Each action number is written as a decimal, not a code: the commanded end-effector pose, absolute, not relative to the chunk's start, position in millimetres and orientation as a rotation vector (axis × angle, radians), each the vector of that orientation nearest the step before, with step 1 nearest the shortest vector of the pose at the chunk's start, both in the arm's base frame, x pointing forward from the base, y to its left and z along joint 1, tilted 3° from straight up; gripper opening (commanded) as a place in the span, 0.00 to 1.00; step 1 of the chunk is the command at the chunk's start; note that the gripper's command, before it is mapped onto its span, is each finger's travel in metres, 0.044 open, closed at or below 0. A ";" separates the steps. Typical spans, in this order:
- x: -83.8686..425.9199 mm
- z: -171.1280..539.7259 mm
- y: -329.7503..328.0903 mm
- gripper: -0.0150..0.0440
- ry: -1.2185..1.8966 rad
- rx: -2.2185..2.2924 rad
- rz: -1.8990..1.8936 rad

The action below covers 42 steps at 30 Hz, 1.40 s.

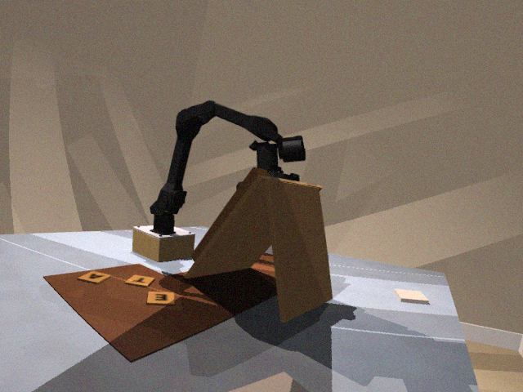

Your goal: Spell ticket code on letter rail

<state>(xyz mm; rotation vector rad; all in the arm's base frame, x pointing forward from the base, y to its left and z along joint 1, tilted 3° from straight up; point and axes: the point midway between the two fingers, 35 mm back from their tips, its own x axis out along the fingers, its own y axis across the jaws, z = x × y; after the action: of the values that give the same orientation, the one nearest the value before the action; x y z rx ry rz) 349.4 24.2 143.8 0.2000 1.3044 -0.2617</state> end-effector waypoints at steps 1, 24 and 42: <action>349.5 143.9 22.7 0.25 1.303 0.199 -0.256; 339.7 150.4 24.1 0.25 1.304 0.199 -0.256; 325.7 161.1 28.3 0.25 1.306 0.199 -0.256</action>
<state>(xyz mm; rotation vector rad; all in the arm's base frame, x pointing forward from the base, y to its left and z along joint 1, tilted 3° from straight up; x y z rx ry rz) 327.3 28.3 159.5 0.1976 1.3087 -0.2495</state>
